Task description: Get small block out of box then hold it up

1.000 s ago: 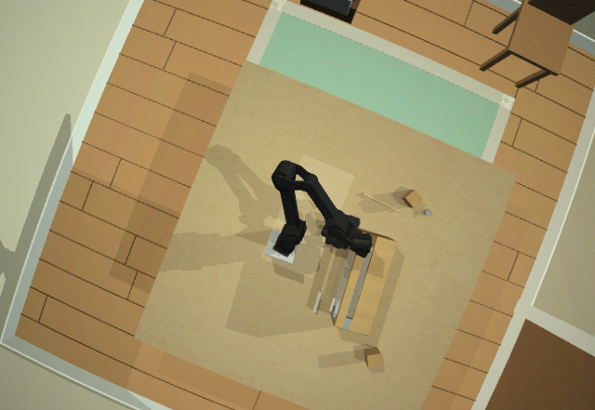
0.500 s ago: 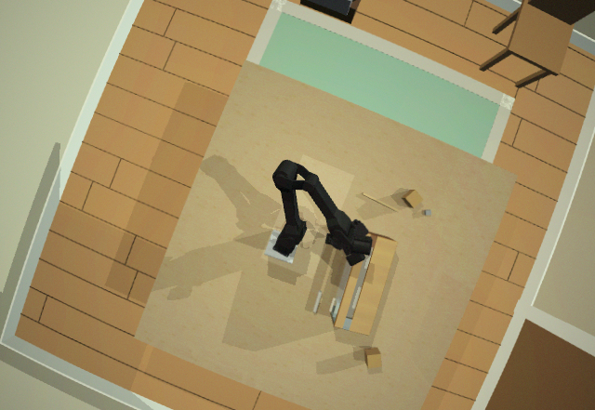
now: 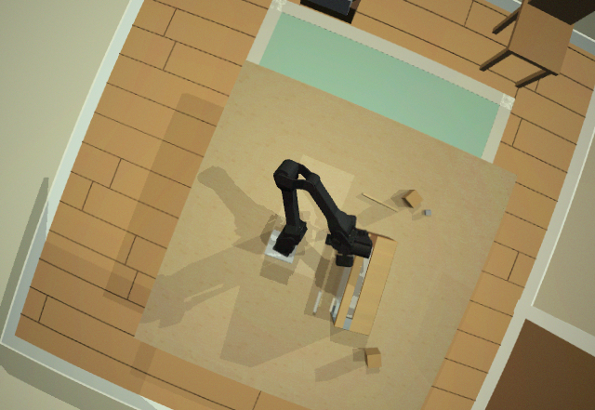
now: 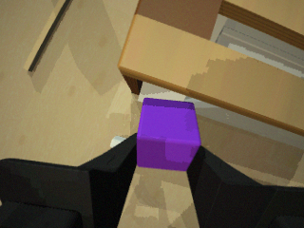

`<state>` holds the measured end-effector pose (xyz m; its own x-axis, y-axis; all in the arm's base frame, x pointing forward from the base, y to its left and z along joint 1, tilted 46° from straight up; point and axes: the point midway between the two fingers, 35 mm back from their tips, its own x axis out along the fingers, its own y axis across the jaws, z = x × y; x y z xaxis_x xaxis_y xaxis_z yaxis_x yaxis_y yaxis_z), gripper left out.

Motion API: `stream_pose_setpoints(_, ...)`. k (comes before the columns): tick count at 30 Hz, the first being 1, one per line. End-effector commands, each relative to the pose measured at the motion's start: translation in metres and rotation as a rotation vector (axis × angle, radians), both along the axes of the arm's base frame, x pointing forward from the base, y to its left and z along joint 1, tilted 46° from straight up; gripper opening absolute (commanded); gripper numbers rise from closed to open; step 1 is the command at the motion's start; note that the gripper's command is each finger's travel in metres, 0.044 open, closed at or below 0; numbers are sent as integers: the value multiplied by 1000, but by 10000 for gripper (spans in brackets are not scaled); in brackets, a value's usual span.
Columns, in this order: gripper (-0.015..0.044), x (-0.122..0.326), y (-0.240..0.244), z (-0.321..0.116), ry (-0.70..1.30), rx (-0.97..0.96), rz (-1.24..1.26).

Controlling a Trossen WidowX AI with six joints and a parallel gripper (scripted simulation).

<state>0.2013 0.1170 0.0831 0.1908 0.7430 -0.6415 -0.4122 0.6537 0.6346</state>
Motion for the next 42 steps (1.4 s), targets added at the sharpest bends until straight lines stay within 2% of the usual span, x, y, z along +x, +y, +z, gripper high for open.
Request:
stream_pose_setpoints(1, 0, 2, -2, 4, 126, 49, -109)
stream_pose_setpoints(42, 0, 8, -21, 31, 1402, 459, -1073)
